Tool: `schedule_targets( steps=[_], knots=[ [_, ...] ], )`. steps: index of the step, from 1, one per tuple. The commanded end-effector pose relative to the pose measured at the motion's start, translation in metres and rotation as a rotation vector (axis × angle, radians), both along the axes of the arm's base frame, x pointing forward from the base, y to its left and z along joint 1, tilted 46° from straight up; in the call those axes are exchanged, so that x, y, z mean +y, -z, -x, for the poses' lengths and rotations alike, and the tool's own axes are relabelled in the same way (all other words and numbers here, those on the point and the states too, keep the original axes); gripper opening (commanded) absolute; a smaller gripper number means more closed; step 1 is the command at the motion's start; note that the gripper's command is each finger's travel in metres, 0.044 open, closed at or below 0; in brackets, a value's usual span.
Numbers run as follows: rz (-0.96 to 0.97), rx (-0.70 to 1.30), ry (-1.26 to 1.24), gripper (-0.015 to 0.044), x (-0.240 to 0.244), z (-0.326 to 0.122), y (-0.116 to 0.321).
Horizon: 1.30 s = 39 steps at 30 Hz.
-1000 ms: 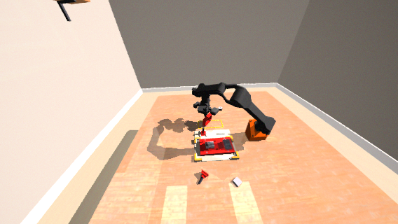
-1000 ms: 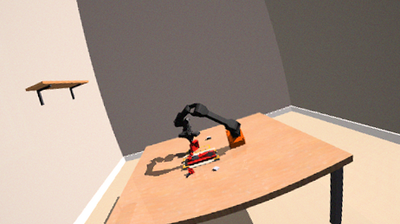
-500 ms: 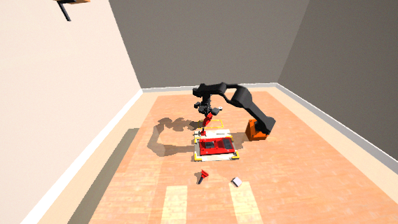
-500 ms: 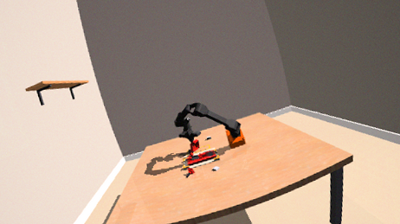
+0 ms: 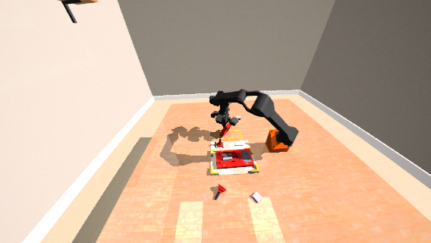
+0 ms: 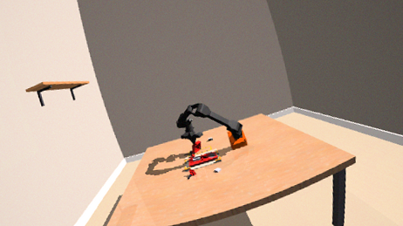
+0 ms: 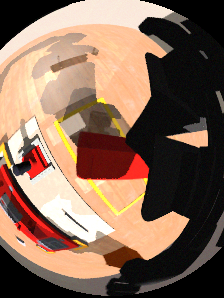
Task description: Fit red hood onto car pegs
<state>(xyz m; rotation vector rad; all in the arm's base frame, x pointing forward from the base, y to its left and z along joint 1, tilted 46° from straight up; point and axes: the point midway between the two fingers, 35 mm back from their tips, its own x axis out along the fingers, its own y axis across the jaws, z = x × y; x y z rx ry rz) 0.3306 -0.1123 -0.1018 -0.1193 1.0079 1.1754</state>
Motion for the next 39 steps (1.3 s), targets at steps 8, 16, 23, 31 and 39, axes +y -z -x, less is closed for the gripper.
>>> schedule_targets(
  steps=[8,16,23,31,39],
  knots=[
    [0.002,-0.004,0.000,0.0000,0.001,0.004,-0.002],
    [0.002,-0.003,0.000,0.0000,0.003,0.006,-0.003],
    [0.001,-0.003,0.000,0.0000,0.004,0.009,-0.004],
    [0.005,-0.002,0.000,0.0000,-0.030,0.008,-0.037],
    [0.008,-0.006,0.012,0.0000,-0.050,0.009,-0.056]
  ],
)
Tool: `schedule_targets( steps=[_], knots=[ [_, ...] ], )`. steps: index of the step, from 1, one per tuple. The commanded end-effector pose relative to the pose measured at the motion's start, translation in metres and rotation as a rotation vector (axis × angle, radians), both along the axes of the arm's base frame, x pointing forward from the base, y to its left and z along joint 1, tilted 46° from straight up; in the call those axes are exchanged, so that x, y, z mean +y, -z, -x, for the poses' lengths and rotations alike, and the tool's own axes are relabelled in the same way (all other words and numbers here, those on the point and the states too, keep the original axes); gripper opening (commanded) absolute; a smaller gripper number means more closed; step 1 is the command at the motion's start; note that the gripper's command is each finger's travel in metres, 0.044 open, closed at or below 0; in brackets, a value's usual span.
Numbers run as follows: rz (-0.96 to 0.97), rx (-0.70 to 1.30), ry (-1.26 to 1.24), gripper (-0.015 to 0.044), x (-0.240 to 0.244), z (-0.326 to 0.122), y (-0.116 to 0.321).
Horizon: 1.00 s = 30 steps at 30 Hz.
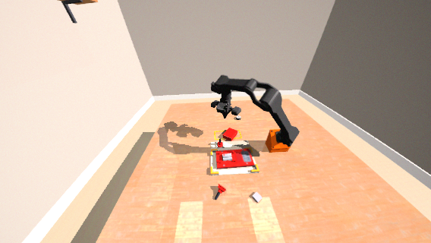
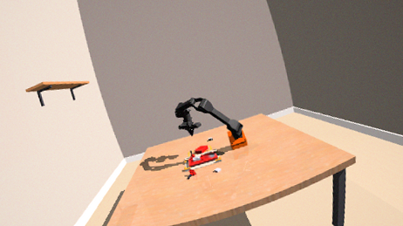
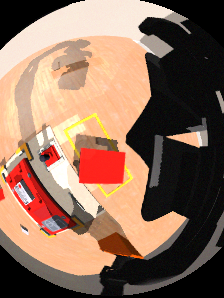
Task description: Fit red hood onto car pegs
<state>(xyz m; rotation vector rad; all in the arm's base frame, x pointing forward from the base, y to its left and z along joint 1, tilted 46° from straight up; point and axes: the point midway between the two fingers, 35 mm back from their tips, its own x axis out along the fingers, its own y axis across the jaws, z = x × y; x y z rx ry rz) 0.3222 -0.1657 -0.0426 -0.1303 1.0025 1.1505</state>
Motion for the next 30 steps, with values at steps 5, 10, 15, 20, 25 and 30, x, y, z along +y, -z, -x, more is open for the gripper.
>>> schedule_targets(
  steps=[5,10,15,20,25,30],
  knots=[
    [-0.007,0.009,-0.005,0.0000,0.004,0.000,0.003],
    [-0.007,0.009,-0.005,0.0000,0.004,0.000,0.003],
    [-0.007,0.009,-0.005,0.0000,0.004,0.000,0.003],
    [-0.007,0.009,-0.006,0.0053,0.007,0.002,0.005],
    [-0.010,0.013,-0.011,0.0184,0.031,0.018,0.013],
    [-0.013,0.016,-0.016,0.0315,0.052,0.035,0.019]
  ],
)
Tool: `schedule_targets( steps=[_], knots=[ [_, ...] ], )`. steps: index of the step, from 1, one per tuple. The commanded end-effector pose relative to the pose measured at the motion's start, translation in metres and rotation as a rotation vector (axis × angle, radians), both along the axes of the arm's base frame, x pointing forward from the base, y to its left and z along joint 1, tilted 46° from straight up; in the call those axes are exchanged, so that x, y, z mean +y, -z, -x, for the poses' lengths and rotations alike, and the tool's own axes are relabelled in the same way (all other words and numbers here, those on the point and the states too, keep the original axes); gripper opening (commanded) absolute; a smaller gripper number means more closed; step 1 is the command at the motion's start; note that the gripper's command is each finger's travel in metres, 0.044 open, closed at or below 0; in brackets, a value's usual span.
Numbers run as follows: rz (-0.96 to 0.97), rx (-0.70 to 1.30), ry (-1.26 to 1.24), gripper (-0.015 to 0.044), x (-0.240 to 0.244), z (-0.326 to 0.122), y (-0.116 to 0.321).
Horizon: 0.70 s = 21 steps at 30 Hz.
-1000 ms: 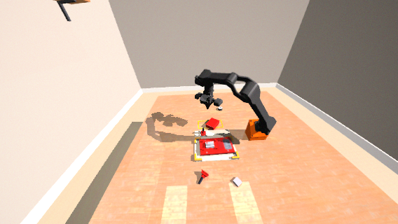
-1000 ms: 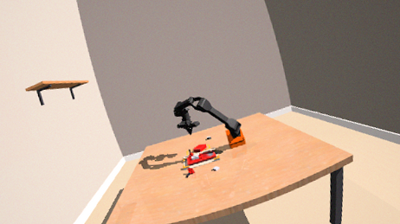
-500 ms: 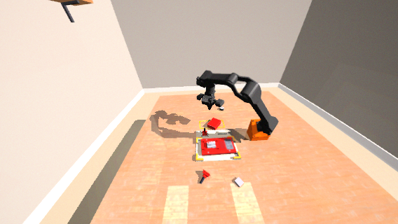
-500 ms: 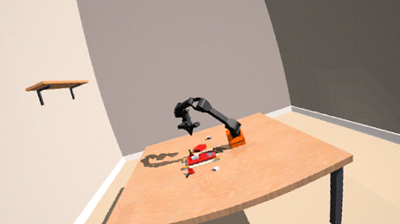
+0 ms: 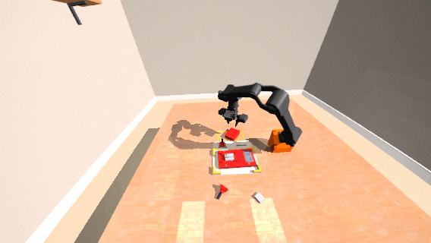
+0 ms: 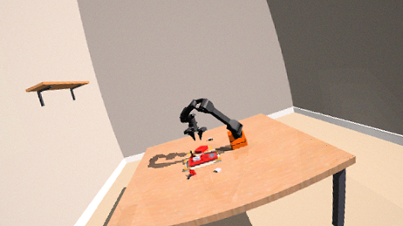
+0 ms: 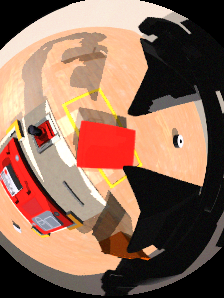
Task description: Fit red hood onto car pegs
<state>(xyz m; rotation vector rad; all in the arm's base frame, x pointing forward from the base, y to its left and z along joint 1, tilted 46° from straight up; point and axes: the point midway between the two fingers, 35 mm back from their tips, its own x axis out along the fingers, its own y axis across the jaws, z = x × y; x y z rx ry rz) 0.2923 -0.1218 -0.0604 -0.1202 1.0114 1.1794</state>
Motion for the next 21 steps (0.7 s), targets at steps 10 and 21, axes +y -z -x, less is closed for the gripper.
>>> schedule_targets(
  steps=[10,21],
  knots=[
    [0.001,-0.002,0.005,0.0440,0.0127,0.0069,0.0046],
    [0.001,-0.002,0.005,0.0440,0.0186,0.0057,0.0104]
  ],
)
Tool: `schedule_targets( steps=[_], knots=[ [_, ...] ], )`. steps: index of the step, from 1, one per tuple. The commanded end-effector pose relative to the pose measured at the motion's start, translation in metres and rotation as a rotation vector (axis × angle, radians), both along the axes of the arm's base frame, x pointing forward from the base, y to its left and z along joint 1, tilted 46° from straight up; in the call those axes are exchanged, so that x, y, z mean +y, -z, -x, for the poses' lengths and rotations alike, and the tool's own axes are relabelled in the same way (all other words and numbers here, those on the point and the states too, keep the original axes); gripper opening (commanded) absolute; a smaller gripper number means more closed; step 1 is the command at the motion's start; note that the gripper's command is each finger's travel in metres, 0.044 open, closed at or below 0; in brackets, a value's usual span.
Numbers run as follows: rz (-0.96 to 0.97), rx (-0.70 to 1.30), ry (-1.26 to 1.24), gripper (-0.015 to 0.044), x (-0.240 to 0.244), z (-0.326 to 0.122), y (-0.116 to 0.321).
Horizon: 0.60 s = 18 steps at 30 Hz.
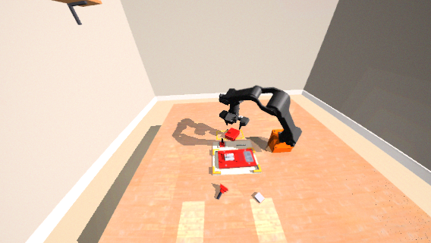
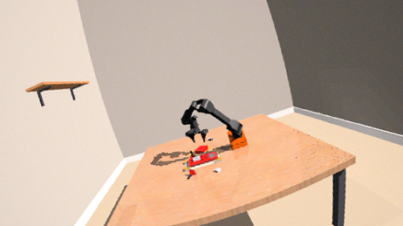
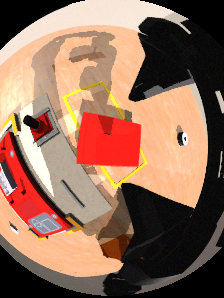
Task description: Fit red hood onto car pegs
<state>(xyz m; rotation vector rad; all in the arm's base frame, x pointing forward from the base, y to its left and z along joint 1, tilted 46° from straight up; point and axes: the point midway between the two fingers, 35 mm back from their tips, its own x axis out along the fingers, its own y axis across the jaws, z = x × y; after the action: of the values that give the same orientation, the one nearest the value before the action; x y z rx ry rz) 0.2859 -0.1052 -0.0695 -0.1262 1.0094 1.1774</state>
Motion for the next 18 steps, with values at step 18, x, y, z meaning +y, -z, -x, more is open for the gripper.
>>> schedule_targets(
  steps=[18],
  knots=[
    [-0.003,0.002,0.006,0.0440,0.0119,-0.0019,0.0104]
  ],
)
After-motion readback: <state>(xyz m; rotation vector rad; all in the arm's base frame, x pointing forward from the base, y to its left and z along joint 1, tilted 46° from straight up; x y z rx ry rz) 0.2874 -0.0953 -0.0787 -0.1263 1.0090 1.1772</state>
